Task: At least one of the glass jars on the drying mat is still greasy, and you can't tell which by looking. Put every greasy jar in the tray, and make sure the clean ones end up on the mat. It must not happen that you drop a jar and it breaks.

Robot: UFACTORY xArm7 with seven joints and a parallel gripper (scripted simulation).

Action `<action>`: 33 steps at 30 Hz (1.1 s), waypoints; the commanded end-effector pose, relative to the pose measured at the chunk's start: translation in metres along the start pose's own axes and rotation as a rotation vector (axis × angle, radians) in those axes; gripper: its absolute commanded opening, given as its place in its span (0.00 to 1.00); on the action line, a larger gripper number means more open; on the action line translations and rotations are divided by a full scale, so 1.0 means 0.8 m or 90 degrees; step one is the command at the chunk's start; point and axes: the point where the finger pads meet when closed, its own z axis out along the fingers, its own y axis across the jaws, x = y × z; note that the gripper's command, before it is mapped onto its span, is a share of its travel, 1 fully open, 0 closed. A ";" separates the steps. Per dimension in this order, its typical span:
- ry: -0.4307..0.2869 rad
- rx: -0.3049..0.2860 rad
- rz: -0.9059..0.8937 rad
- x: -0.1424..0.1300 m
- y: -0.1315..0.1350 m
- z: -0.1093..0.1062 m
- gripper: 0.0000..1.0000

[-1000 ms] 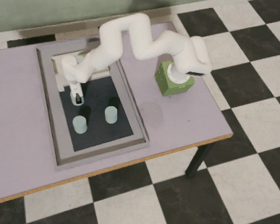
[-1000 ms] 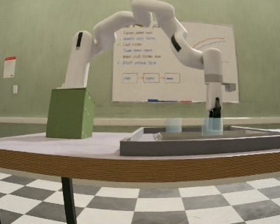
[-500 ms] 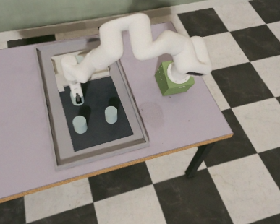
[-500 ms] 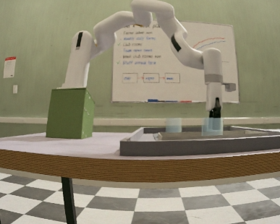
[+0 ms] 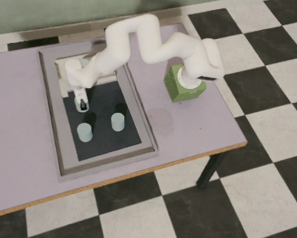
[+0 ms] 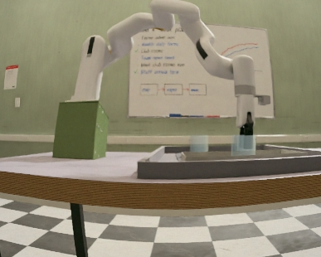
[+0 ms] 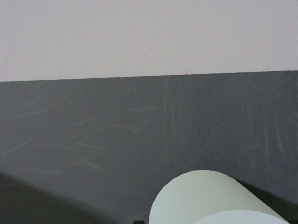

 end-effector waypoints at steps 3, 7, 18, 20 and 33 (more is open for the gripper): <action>0.004 -0.001 0.000 0.003 0.001 -0.003 0.66; 0.004 -0.001 0.000 0.003 0.001 -0.003 0.66; 0.004 -0.001 0.000 0.003 0.001 -0.003 0.66; 0.004 -0.001 0.000 0.003 0.001 -0.003 0.00; 0.004 -0.001 0.000 0.003 0.001 -0.010 0.00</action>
